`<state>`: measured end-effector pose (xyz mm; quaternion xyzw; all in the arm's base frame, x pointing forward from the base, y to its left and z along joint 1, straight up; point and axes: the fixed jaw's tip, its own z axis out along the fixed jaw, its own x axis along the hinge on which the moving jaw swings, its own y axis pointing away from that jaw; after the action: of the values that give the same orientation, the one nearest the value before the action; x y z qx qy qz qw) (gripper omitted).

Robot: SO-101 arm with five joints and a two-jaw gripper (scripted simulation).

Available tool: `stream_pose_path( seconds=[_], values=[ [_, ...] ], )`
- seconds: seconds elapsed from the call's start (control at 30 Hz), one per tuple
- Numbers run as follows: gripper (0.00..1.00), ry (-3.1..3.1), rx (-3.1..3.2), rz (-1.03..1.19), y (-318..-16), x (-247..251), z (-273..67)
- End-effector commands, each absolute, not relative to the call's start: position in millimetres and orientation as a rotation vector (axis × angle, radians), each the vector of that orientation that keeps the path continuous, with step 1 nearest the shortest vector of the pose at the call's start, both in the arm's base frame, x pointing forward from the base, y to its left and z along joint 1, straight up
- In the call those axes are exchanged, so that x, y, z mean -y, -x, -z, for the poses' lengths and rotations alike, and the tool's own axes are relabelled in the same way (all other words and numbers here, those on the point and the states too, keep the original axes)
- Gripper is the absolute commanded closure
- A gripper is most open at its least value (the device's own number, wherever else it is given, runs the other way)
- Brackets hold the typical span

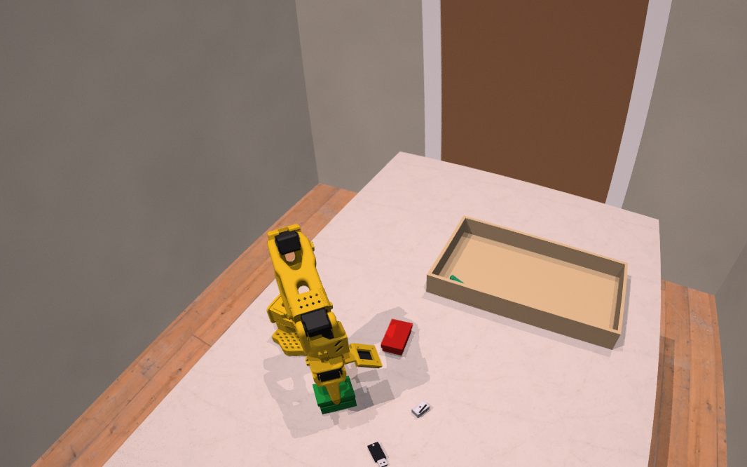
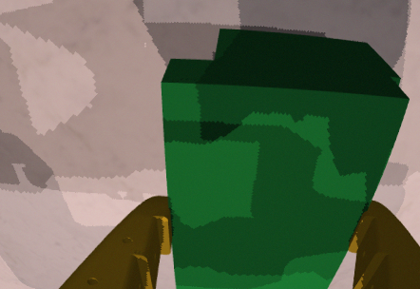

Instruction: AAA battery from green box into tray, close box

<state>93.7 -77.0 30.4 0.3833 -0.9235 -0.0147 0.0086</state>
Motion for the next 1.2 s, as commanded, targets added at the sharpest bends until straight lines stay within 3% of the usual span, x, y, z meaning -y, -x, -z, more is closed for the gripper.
stream_pose_path(
  seconds=[0.0, 1.17],
  values=[
    [0.78, -1.202, 2.902, 0.000, -96.1, 79.4, -33.0],
    [0.78, -1.203, 2.902, 0.000, -99.8, 82.5, -33.0]
  ],
)
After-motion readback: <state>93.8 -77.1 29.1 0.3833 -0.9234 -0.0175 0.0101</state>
